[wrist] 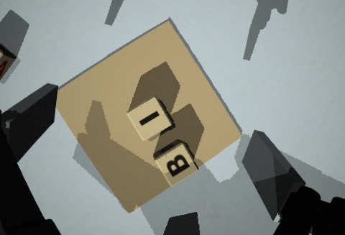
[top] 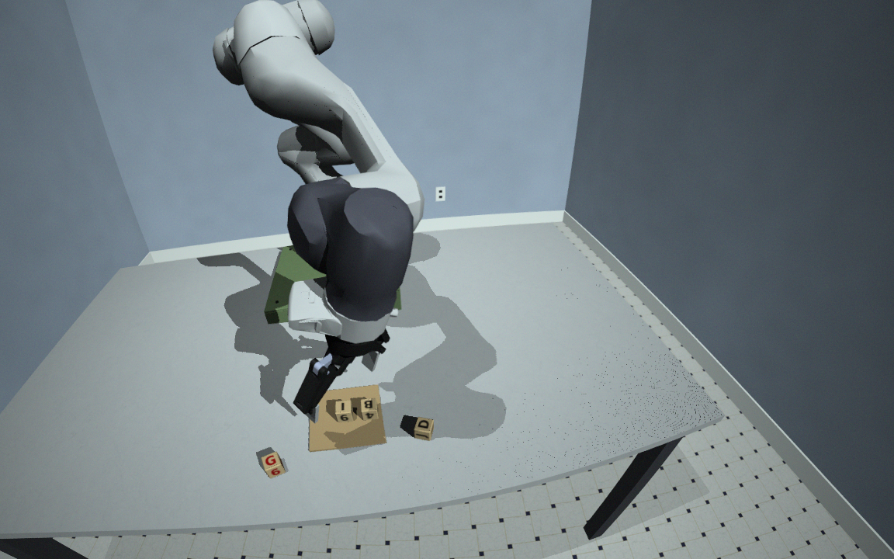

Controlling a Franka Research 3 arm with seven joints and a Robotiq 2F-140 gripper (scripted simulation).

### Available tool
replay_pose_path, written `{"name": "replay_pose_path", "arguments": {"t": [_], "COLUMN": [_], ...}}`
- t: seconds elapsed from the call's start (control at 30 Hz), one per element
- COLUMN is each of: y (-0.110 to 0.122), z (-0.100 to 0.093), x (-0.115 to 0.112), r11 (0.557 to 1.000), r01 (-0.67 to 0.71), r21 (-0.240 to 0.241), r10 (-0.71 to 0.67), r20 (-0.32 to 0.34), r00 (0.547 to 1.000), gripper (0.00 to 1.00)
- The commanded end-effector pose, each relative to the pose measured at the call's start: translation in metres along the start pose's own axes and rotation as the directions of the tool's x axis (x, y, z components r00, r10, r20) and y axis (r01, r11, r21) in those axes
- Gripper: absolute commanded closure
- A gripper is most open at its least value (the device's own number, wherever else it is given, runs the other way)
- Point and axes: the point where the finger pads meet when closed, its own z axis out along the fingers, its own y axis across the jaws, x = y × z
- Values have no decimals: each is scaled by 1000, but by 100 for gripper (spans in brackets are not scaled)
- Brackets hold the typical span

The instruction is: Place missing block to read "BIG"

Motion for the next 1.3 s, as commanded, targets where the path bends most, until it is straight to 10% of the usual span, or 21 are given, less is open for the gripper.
{"name": "replay_pose_path", "arguments": {"t": [0.0,1.0,1.27], "y": [-1,-2,-27], "z": [0,-2,-41], "x": [0,0,12], "r11": [1000,1000,988], "r01": [6,11,153], "r21": [3,2,-2], "r10": [-6,-11,-153], "r20": [2,3,37], "r00": [1000,1000,988], "gripper": [0,0,0]}}
